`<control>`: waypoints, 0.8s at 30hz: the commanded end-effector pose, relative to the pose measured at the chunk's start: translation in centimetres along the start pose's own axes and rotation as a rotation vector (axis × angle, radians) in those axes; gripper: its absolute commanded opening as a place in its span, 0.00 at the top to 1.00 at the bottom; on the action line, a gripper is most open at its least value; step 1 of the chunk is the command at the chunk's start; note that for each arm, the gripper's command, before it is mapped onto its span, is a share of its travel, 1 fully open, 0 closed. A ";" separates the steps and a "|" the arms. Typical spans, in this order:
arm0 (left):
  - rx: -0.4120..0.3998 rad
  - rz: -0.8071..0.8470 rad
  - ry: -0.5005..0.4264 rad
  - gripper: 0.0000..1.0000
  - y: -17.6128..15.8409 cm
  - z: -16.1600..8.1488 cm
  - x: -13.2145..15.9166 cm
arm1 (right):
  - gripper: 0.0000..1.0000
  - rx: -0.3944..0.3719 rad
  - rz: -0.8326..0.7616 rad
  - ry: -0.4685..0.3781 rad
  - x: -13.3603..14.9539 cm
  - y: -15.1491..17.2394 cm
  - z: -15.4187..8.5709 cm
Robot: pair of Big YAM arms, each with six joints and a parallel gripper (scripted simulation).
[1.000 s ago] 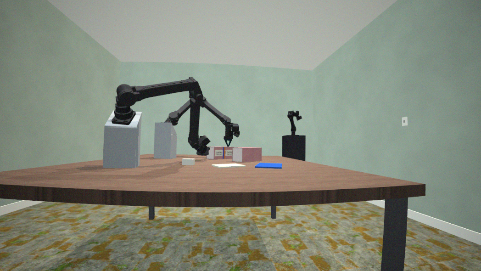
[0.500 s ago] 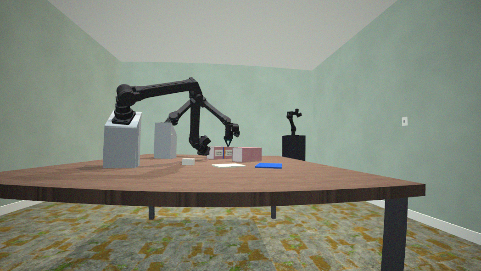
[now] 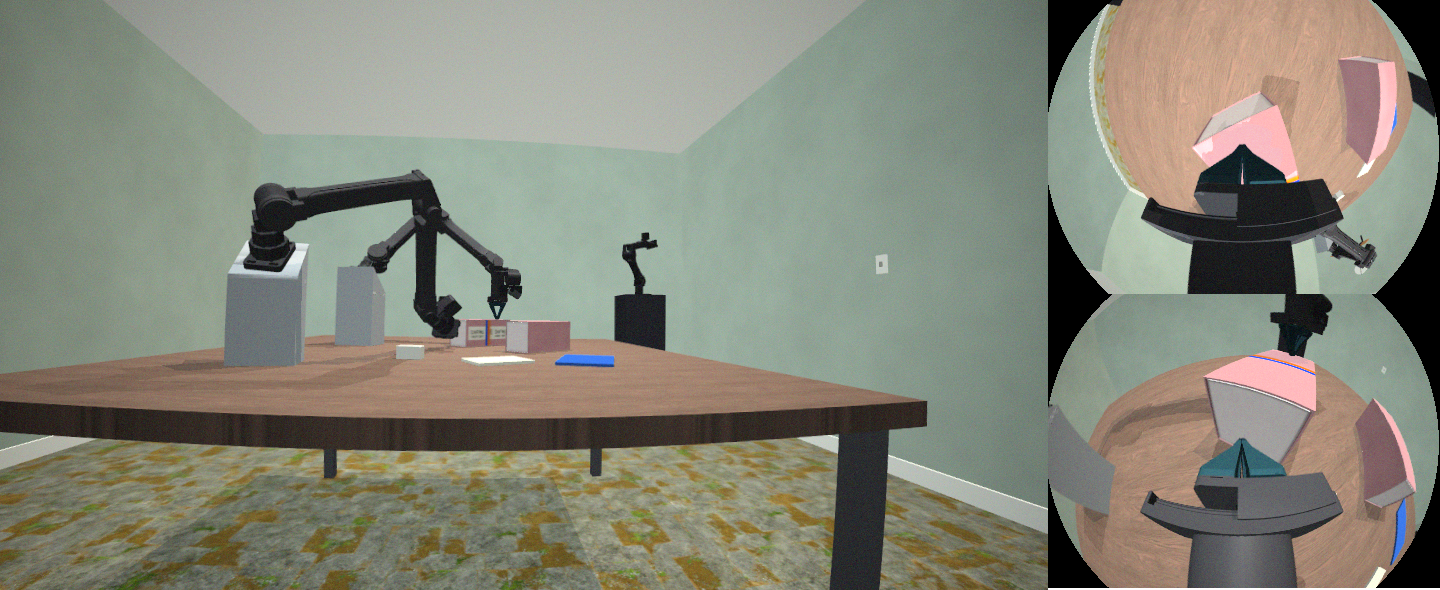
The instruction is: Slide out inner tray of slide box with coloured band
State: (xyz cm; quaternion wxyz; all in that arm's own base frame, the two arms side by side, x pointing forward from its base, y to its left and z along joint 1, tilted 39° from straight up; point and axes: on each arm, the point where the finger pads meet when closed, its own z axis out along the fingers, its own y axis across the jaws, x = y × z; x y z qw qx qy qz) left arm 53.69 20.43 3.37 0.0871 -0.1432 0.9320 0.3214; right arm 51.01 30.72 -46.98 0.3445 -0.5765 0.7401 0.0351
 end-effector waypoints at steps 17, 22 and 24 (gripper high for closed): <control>-0.018 0.013 0.098 1.00 0.3 4.5 3.1 | 1.00 -0.006 0.006 0.013 1.3 -0.3 1.7; -0.019 0.014 0.098 1.00 0.3 4.5 3.1 | 1.00 -0.005 0.006 0.013 1.2 -0.5 1.9; -0.019 0.014 0.098 1.00 0.3 4.5 3.1 | 1.00 -0.003 0.006 0.013 1.1 -0.6 2.1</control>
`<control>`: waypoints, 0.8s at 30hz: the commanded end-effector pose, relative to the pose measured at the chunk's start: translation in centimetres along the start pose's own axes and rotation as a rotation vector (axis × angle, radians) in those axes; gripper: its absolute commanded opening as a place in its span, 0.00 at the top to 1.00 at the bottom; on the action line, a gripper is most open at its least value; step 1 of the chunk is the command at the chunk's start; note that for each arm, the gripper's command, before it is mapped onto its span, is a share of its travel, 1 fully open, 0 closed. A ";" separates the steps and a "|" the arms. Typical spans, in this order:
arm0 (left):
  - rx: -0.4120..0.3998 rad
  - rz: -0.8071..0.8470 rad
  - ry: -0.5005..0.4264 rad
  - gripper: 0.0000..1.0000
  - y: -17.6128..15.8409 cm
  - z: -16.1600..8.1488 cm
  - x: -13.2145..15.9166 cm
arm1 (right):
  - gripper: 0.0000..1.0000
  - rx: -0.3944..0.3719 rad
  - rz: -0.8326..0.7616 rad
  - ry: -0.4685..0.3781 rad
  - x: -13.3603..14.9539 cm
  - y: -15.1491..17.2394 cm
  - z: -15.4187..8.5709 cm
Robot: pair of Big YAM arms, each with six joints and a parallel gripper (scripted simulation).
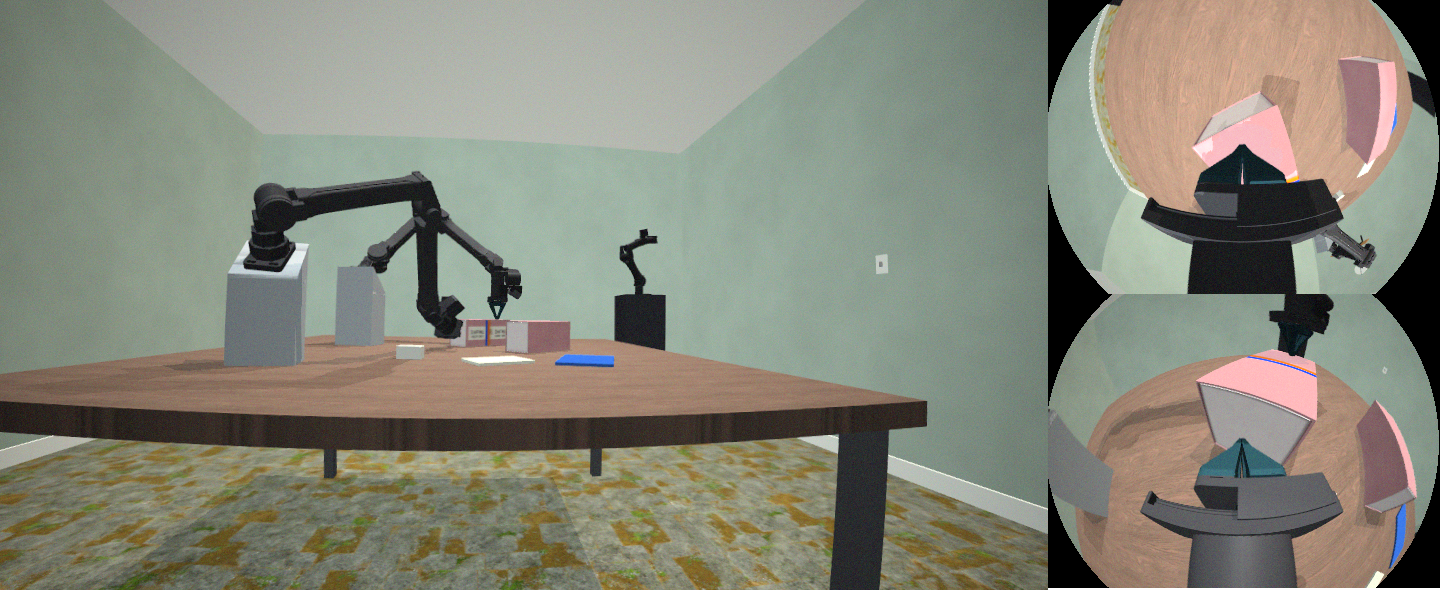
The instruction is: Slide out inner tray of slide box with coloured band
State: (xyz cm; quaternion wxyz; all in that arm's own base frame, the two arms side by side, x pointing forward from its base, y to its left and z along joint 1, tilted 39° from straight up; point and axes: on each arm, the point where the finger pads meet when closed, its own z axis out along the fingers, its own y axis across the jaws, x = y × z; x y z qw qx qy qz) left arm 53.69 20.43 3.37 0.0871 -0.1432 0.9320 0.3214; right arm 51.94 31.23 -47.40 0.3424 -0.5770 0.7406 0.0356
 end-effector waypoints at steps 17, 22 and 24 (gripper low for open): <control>-0.020 0.015 0.098 1.00 0.2 4.5 3.1 | 1.00 0.010 0.003 0.007 -0.5 -2.7 2.1; -0.020 0.015 0.098 1.00 0.2 4.5 3.1 | 1.00 0.005 0.013 0.013 -0.1 -2.5 2.4; -0.020 0.015 0.098 1.00 0.2 4.5 3.1 | 1.00 0.005 0.012 0.013 -0.2 -2.6 2.5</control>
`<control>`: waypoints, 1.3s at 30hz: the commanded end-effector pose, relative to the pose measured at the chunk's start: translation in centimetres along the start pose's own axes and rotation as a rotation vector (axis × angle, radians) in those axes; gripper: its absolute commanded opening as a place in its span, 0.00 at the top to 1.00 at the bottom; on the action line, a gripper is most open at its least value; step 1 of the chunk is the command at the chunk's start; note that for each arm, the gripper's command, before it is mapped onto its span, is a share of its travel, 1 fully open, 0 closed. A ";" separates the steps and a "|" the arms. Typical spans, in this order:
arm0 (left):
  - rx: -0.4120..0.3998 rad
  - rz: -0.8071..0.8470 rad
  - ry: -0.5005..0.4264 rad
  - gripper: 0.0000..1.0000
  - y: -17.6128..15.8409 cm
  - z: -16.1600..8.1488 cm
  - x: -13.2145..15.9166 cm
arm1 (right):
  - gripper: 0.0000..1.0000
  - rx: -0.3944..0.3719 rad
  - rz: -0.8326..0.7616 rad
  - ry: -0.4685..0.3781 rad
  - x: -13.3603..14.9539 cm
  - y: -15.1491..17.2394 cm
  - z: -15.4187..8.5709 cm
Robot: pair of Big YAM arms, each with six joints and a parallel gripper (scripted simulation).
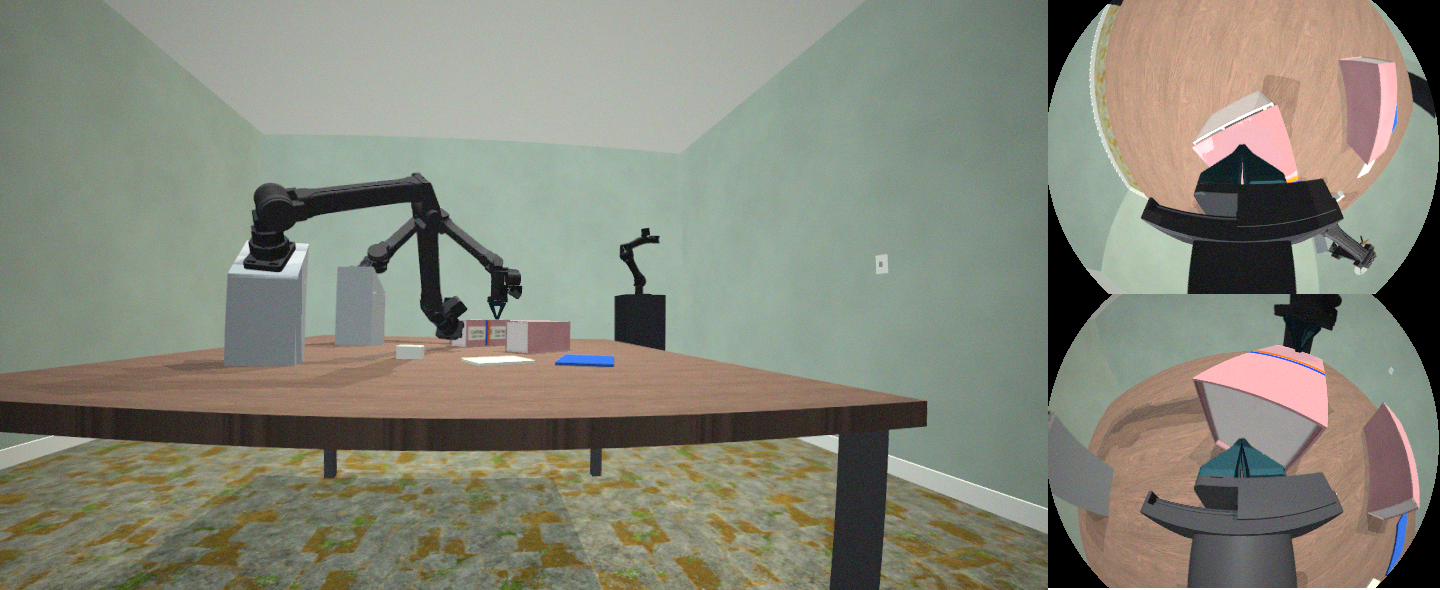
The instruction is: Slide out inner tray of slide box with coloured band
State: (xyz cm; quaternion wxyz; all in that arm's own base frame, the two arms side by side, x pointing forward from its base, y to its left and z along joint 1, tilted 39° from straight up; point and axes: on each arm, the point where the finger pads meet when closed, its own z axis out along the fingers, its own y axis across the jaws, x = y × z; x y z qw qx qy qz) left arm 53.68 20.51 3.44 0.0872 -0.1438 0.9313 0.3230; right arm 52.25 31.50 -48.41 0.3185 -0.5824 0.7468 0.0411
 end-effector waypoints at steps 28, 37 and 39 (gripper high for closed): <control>-0.017 0.016 0.098 1.00 -0.2 4.5 3.2 | 1.00 0.044 0.003 -0.022 -1.0 -3.7 2.6; -0.017 0.016 0.098 1.00 -0.2 4.5 3.2 | 1.00 0.072 -0.004 -0.052 -2.0 -4.7 2.5; -0.017 0.016 0.098 1.00 -0.2 4.5 3.2 | 1.00 0.072 -0.004 -0.052 -2.0 -4.7 2.5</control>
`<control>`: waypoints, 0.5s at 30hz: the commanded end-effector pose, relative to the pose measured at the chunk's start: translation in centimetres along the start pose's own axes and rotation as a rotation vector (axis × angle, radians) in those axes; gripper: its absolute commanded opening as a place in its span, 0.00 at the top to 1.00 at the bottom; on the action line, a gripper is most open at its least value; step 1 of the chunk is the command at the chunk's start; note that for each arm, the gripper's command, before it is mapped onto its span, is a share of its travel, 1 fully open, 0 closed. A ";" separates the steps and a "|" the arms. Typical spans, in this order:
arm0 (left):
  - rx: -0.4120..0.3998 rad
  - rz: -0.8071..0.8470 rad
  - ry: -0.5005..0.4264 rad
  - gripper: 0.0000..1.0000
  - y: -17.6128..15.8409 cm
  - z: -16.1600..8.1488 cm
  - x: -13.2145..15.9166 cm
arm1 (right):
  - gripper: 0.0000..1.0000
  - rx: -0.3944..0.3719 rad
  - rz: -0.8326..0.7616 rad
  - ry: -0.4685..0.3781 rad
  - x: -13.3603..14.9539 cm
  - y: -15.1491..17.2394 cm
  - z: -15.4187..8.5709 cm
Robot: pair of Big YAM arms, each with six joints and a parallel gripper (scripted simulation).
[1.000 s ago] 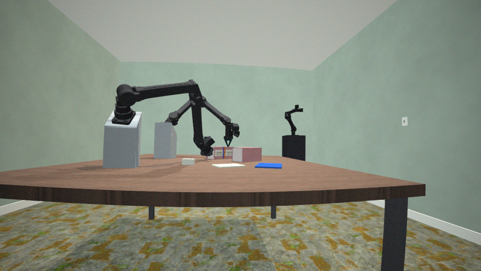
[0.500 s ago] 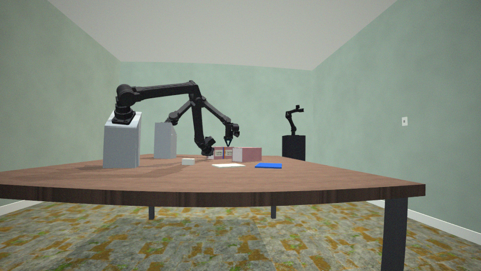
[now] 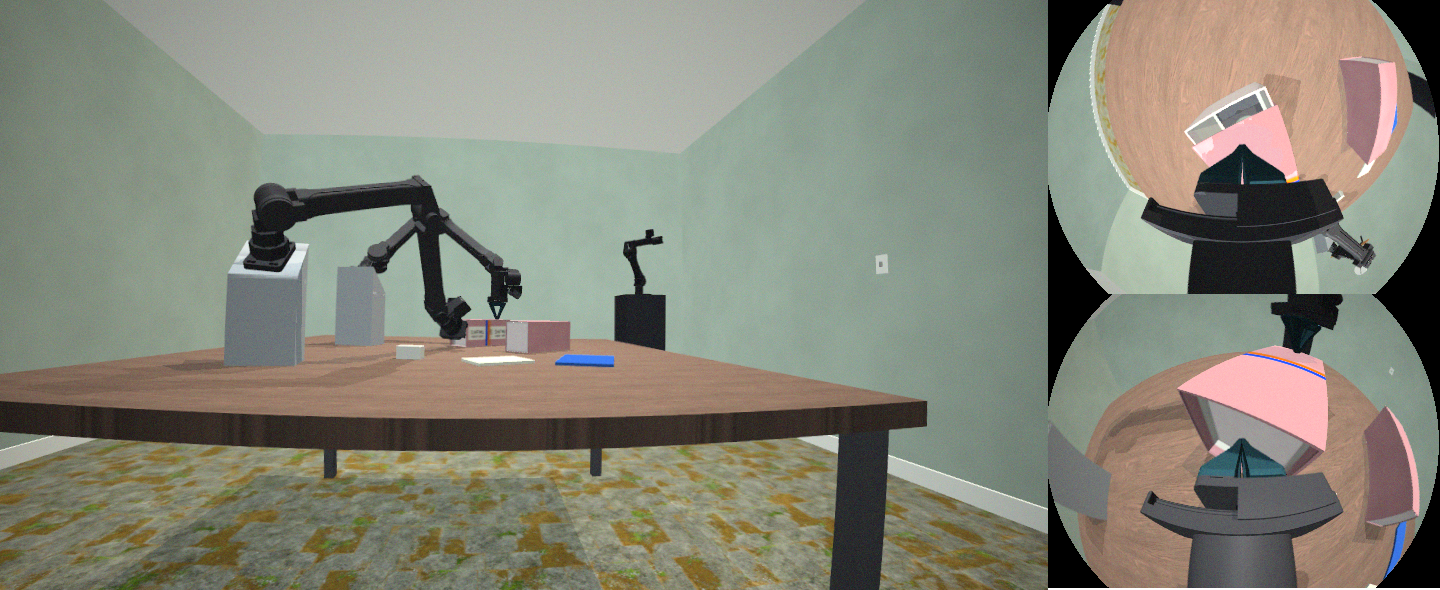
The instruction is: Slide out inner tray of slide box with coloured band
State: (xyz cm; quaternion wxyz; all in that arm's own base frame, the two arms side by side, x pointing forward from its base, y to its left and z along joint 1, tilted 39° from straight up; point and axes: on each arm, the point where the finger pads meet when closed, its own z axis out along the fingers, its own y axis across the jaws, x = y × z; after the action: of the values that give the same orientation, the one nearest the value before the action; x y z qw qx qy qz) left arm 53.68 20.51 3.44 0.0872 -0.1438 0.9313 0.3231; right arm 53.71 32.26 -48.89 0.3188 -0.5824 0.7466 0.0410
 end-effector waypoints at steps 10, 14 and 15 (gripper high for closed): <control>-0.017 0.016 0.098 1.00 -0.2 4.5 3.2 | 1.00 0.074 -0.004 -0.054 -1.7 -4.0 1.0; -0.017 0.016 0.098 1.00 -0.2 4.5 3.2 | 1.00 0.075 -0.004 -0.055 -1.7 -4.0 1.0; -0.017 0.016 0.098 1.00 -0.2 4.5 3.2 | 1.00 0.075 -0.004 -0.055 -1.7 -4.0 1.0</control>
State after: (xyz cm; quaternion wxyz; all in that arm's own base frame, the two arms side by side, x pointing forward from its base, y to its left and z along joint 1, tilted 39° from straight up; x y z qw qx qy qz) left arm 53.68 20.51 3.44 0.0872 -0.1438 0.9313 0.3231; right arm 53.71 32.26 -48.89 0.3188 -0.5824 0.7466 0.0410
